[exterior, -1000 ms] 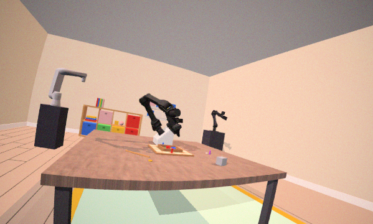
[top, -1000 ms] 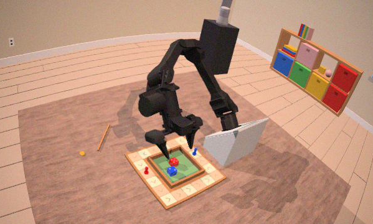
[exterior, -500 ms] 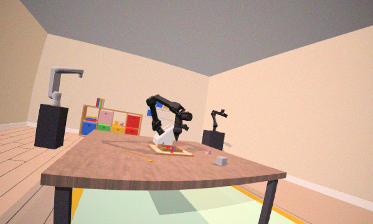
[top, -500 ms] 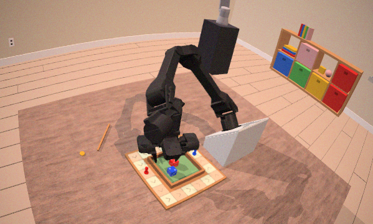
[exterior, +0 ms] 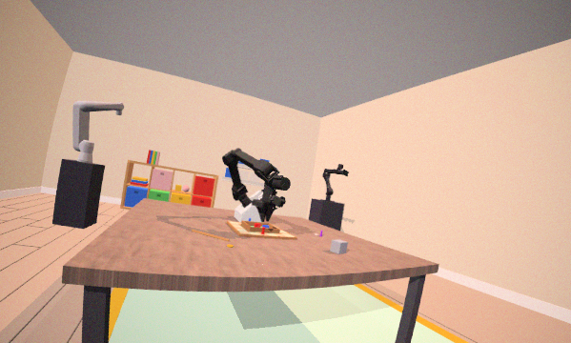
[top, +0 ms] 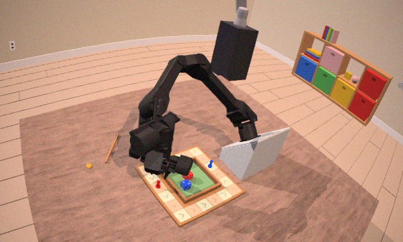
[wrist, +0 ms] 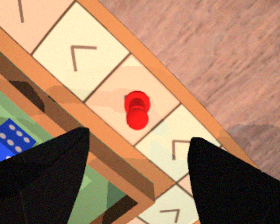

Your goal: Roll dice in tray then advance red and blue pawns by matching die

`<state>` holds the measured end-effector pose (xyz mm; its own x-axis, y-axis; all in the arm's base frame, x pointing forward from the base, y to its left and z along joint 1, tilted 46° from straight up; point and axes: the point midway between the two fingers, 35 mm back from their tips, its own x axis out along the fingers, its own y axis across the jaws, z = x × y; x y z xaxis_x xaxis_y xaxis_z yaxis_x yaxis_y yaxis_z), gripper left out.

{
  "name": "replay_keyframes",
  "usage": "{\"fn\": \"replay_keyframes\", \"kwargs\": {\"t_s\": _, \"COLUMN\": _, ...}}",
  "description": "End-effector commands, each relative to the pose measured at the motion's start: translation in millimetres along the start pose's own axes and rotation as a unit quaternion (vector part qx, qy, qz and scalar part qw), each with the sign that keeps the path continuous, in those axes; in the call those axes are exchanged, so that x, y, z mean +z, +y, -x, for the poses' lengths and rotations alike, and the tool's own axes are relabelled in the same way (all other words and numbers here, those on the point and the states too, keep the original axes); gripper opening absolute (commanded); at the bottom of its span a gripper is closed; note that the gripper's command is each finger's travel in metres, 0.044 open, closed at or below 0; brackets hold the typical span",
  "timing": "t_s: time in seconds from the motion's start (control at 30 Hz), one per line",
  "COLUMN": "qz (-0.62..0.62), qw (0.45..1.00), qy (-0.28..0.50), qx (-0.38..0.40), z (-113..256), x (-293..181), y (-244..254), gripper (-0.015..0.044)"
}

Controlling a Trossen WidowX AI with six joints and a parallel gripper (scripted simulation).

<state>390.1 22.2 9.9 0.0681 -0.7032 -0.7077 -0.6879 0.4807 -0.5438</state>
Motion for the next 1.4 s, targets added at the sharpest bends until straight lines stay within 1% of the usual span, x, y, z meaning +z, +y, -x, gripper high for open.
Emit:
{"fn": "replay_keyframes", "kwargs": {"t_s": 0.0, "qz": 0.003, "qw": 1.000, "qy": 0.006, "qx": -0.001, "z": -9.2, "x": -1.4, "y": 0.4, "gripper": 0.0200}}
{"fn": "replay_keyframes", "kwargs": {"t_s": 0.93, "qz": 0.003, "qw": 1.000, "qy": 0.006, "qx": -0.002, "z": -50.4, "x": -2.5, "y": 0.1, "gripper": 0.0200}}
{"fn": "replay_keyframes", "kwargs": {"t_s": 1.1, "qz": 0.003, "qw": 1.000, "qy": 0.006, "qx": -0.002, "z": -50.4, "x": -2.5, "y": 0.1, "gripper": 0.0069}}
{"fn": "replay_keyframes", "kwargs": {"t_s": 1.37, "qz": 0.003, "qw": 1.000, "qy": 0.006, "qx": -0.002, "z": -50.4, "x": -2.5, "y": 0.1, "gripper": 0.0015}}
